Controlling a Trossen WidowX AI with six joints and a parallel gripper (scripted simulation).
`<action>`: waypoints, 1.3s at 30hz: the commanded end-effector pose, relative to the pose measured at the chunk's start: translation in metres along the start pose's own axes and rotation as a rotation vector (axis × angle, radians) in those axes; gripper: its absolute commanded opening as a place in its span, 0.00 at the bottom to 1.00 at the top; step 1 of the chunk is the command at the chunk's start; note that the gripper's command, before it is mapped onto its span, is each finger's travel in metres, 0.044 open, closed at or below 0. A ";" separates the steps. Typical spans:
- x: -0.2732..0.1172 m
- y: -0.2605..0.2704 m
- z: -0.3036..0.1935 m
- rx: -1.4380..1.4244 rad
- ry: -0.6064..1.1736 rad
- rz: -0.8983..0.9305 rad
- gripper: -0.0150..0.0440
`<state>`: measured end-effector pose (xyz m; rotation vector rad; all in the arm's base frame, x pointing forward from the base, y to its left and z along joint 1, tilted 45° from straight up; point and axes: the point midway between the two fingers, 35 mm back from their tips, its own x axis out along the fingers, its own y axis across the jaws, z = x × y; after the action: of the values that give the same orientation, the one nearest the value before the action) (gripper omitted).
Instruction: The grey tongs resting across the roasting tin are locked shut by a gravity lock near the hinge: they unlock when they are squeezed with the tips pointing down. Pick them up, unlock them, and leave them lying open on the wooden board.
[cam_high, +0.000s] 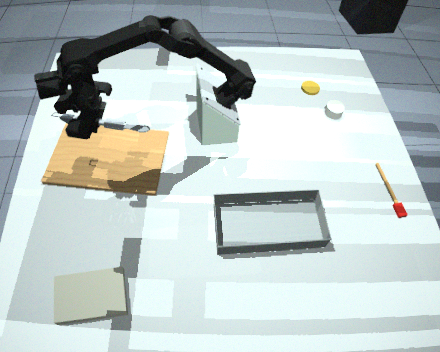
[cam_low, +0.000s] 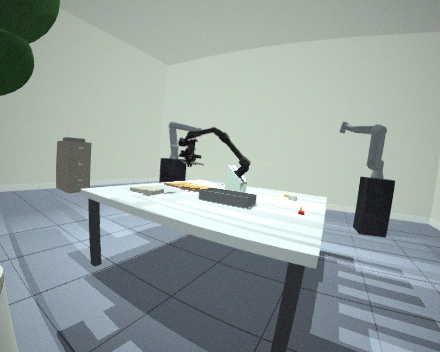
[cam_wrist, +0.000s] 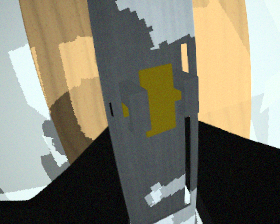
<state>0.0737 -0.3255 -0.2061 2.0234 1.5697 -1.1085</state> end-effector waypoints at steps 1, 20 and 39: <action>0.003 -0.020 0.017 -0.056 0.001 -0.003 0.00; 0.009 -0.020 0.027 -0.079 -0.096 -0.020 0.00; 0.013 -0.011 0.040 -0.108 -0.392 -0.051 0.00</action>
<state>0.0494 -0.3347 -0.2423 1.6385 1.4817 -1.2721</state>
